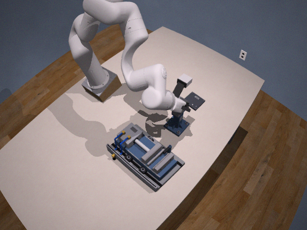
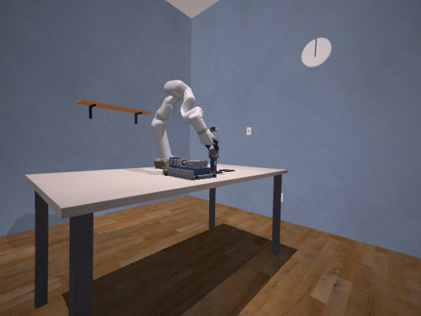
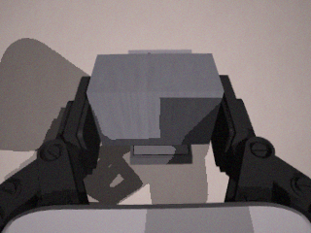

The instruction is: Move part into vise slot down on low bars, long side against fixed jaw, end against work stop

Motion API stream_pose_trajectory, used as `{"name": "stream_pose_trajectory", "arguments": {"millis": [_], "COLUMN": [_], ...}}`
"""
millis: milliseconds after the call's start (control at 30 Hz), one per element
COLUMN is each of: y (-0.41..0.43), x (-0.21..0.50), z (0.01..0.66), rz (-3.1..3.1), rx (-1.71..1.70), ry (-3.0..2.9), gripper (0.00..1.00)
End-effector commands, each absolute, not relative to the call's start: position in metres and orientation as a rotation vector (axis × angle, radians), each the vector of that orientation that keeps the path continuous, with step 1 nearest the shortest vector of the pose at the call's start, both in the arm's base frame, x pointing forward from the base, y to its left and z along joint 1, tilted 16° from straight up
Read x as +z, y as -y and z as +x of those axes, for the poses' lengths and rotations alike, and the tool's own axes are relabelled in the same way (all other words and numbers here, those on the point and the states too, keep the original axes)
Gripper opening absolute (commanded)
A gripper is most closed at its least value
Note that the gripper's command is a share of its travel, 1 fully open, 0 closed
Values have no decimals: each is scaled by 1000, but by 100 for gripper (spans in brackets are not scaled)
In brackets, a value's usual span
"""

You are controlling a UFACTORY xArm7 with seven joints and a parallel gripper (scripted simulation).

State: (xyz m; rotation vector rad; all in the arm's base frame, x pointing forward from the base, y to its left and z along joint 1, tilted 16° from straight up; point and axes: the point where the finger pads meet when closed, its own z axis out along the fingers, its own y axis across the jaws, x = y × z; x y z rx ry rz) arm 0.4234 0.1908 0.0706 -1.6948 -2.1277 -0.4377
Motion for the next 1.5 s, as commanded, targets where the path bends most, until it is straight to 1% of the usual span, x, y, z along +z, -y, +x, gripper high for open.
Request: {"name": "stream_pose_trajectory", "arguments": {"millis": [0,1467], "y": [-192,-196], "x": [74,88], "z": [424,423], "rz": [-1693,-1693], "rx": [-441,-441], "ry": [2130,2130], "gripper": [0,0]}}
